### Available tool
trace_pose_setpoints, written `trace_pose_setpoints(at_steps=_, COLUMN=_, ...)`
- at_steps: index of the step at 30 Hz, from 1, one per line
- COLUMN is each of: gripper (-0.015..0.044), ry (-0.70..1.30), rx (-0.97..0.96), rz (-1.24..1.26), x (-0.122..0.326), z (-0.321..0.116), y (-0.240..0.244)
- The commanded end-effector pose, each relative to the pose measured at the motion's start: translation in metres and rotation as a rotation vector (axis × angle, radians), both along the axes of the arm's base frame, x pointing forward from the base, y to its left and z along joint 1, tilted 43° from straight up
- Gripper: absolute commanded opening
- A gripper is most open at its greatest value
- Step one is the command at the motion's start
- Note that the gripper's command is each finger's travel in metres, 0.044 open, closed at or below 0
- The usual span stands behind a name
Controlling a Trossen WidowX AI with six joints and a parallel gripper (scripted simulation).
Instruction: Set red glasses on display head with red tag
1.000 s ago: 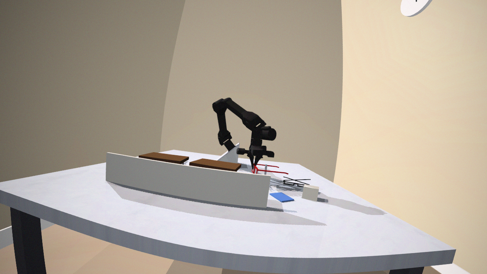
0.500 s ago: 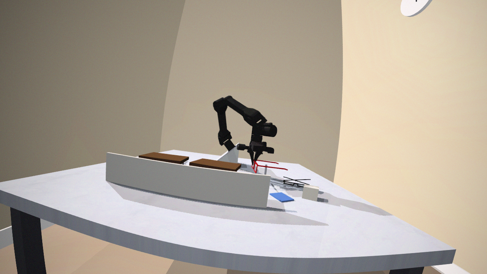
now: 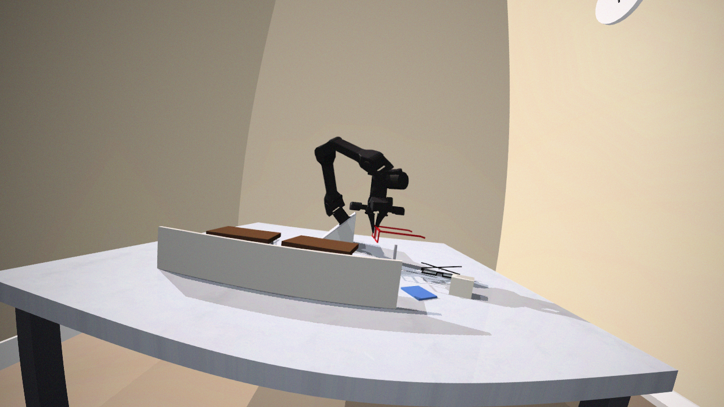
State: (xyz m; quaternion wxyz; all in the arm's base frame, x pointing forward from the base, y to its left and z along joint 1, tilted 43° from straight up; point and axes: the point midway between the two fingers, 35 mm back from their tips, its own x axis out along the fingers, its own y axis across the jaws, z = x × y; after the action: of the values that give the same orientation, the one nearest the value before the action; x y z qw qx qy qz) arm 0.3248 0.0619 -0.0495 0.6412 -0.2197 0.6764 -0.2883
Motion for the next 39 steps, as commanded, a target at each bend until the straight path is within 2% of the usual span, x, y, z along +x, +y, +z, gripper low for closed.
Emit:
trace_pose_setpoints(at_steps=1, gripper=0.0, ry=0.002, rx=0.0, rz=0.002, x=-0.009, z=0.013, y=-0.009)
trace_pose_setpoints(at_steps=22, gripper=0.0, ry=0.006, rx=-0.005, rz=0.002, x=-0.071, z=0.061, y=-0.061)
trace_pose_setpoints(at_steps=39, gripper=0.0, ry=0.006, rx=-0.003, rz=0.002, x=-0.074, z=0.054, y=-0.07)
